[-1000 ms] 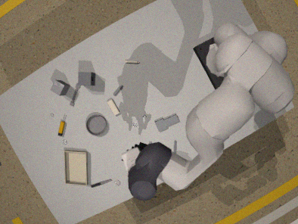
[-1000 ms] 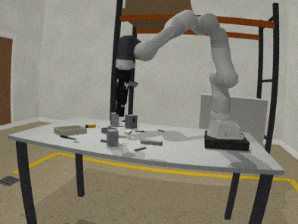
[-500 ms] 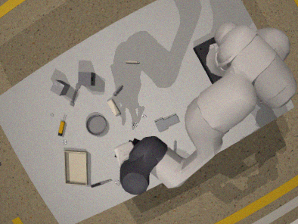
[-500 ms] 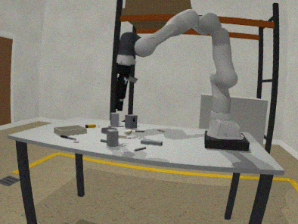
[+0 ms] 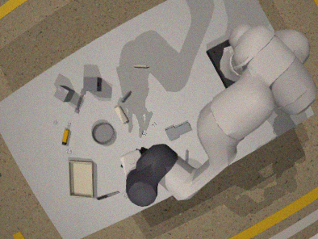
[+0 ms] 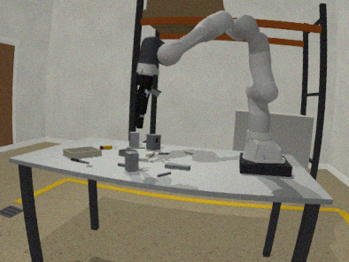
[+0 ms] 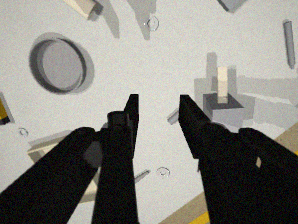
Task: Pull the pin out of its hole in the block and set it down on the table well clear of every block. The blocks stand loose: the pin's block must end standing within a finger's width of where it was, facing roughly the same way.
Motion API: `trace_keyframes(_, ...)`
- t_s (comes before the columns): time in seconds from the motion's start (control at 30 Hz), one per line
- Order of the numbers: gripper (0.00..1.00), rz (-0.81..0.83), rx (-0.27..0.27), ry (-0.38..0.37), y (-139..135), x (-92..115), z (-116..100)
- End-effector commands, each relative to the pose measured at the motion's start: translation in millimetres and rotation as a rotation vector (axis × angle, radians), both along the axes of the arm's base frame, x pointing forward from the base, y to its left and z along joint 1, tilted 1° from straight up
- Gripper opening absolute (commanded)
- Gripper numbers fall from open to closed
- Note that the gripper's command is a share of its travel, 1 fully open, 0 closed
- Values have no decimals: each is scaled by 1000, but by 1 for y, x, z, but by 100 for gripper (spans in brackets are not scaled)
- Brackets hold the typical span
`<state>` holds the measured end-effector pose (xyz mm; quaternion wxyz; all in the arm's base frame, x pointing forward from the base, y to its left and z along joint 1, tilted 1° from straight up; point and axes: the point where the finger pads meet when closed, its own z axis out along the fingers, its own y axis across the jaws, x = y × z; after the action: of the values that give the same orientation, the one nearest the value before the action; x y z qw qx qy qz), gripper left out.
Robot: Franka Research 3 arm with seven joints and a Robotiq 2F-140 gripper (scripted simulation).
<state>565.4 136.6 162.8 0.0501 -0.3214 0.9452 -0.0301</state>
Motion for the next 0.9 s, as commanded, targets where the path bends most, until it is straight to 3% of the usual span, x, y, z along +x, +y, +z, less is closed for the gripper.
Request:
trace_keyframes(0.0, 33, 8, 2, 1, 2, 0, -1)
trace_keyframes(0.87, 33, 13, -3, 15, 3, -4, -8)
